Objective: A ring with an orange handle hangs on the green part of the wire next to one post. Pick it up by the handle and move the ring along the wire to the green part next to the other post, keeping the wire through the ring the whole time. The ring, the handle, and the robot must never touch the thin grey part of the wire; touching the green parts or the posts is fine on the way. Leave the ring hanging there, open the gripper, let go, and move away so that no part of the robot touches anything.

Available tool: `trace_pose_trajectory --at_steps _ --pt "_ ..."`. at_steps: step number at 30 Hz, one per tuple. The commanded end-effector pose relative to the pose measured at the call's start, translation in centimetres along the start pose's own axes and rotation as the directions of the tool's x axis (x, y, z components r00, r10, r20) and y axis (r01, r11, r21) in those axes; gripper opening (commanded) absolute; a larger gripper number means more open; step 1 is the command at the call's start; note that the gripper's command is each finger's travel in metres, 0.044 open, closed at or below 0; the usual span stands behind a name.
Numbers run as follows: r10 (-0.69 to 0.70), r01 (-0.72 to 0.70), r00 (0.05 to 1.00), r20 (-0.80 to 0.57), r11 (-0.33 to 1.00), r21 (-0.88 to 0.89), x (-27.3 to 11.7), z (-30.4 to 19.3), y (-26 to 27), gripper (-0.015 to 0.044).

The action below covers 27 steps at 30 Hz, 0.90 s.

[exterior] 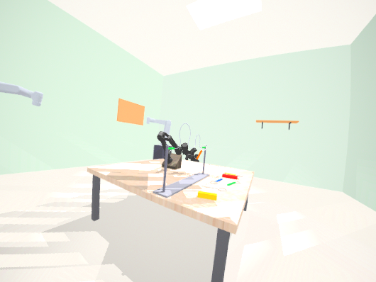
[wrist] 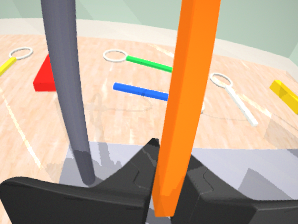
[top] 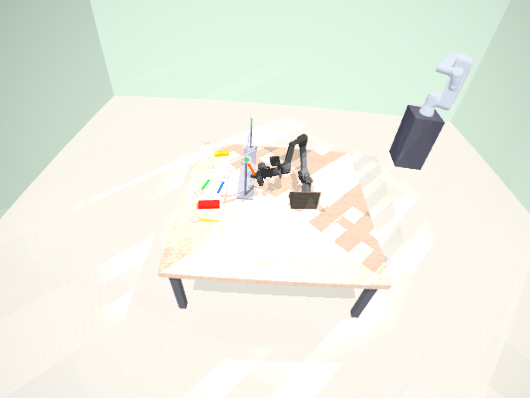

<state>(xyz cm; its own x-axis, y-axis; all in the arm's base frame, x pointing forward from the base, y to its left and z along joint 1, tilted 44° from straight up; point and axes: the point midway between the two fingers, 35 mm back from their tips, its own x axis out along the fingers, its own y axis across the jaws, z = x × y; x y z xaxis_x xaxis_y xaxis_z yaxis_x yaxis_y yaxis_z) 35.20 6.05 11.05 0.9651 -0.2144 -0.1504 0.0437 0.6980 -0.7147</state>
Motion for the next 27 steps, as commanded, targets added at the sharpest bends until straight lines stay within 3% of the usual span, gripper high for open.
trace_pose_trajectory --at_steps 1,27 --pt "-0.001 0.001 1.0 0.001 1.0 0.006 0.0 -0.1 0.1 -0.015" --pt "-0.002 0.002 1.0 0.001 1.0 0.006 0.7 -1.8 0.2 -0.015"
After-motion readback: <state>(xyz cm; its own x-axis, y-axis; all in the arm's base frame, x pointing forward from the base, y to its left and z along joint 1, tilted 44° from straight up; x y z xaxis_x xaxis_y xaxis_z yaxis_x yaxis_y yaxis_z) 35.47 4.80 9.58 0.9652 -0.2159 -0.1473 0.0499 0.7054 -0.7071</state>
